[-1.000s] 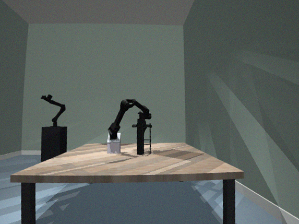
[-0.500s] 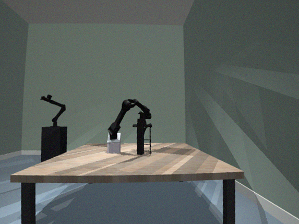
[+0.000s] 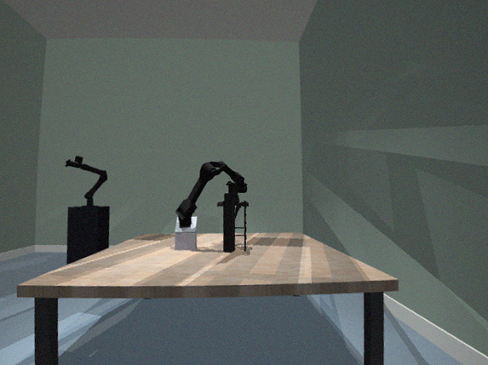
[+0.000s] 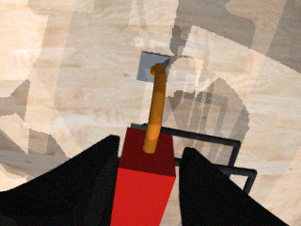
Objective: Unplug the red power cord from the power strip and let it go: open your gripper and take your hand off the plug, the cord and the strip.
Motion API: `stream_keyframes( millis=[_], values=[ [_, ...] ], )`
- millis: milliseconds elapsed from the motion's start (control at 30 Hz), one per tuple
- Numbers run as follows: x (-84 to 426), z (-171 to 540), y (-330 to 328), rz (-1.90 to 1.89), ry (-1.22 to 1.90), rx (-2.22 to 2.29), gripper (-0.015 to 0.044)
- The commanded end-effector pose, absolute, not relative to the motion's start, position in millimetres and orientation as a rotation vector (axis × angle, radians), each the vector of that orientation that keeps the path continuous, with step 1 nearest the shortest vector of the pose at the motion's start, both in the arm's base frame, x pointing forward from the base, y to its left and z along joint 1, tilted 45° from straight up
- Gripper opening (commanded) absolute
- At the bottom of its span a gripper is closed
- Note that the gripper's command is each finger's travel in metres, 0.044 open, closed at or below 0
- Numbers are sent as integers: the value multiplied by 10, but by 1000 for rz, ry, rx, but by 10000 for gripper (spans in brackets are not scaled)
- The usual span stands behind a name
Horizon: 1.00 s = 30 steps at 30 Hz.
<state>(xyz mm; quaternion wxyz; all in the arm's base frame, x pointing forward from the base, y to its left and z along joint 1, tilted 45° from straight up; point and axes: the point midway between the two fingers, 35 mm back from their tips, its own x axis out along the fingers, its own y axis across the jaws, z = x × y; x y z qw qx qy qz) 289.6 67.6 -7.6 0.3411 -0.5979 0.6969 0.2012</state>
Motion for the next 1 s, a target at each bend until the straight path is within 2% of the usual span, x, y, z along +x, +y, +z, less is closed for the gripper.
stream_keyframes(
  millis=[0,300,467,967],
  values=[
    [2902,-63,662,522,1808,-1559,210],
    [2960,-152,815,524,1806,-1558,440],
    [3046,-372,1150,524,1804,-1557,440],
    [3048,-382,1165,524,1804,-1557,440]
  ],
)
